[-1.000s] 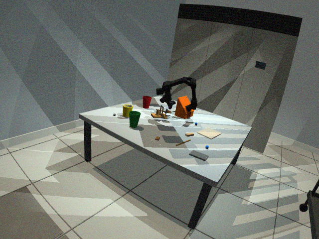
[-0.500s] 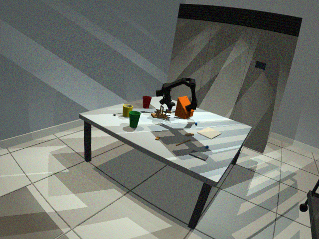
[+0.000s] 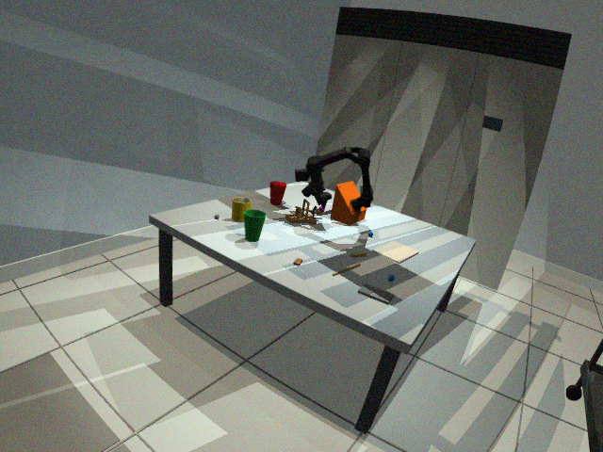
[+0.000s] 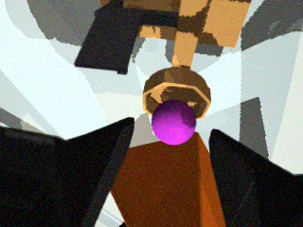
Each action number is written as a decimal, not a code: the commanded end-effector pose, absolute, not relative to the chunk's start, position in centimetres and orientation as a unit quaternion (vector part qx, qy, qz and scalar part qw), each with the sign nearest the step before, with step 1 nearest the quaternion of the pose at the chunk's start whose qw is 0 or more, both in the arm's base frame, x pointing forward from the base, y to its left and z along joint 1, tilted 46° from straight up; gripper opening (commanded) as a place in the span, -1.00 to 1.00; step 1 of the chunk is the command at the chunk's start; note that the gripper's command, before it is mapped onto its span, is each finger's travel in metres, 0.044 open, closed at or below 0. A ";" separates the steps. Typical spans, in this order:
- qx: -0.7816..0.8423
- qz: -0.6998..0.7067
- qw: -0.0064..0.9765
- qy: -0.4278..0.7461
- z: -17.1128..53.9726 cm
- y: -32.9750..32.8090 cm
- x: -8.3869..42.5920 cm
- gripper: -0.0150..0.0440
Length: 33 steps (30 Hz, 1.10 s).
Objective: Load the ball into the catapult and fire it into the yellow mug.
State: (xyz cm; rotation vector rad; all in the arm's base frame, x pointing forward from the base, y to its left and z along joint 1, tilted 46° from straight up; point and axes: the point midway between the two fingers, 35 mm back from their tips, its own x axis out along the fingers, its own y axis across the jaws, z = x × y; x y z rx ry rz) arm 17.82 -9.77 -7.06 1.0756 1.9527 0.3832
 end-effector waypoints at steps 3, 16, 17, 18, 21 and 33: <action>0.430 0.124 0.453 0.771 -1.7 -15.7 17.8 0.84; 0.429 0.018 0.533 0.729 -4.2 -21.2 22.9 1.00; 0.429 0.006 0.543 0.722 -4.5 -21.8 23.6 1.00; 0.429 -0.006 0.553 0.714 -4.9 -22.5 24.4 1.00; 0.430 -0.040 0.583 0.688 -5.7 -24.5 26.8 1.00; 0.443 -0.138 0.691 0.554 -6.7 -32.1 36.8 1.00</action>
